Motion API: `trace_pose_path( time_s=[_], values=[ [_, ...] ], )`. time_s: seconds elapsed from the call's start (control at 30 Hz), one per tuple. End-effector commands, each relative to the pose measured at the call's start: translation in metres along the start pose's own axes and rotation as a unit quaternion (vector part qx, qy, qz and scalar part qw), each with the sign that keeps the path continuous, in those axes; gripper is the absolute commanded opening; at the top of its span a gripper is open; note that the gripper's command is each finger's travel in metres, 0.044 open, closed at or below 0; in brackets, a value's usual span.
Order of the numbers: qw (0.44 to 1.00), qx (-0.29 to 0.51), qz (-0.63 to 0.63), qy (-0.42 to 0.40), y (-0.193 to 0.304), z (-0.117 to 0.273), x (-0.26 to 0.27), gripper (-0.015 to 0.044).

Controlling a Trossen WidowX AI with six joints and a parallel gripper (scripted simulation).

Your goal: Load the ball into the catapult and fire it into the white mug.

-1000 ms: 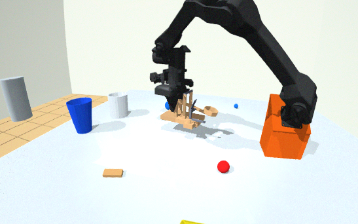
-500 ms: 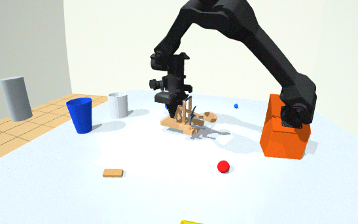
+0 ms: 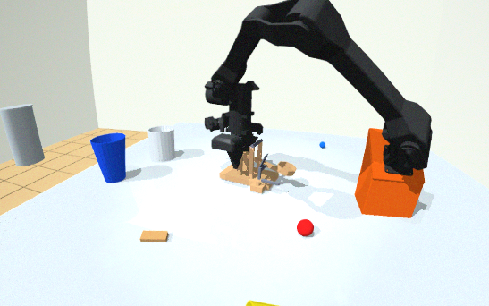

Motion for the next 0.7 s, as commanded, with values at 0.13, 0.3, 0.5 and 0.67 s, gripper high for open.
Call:
trace_pose_path(
  time_s=[0.13,0.3,0.5,0.67],
  values=[
    [1.0,-0.001,0.001,0.0,0.0,0.001,0.0,0.0026],
    [1.0,-0.001,0.001,0.0,0.0,0.001,0.0,0.0157],
    [1.0,-0.001,0.001,0.0,0.0,0.001,0.0,0.0315],
    [1.0,-0.001,0.0,0.002,-0.004,0.041,-0.001,0.044]
  ],
)
Point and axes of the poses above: the point midway between the two fingers, 35 mm back from their tips, its own z axis back along the fingers, its own x axis across the jaws, y = z × x, the point moved 3 cm from there along z, back along the fingers
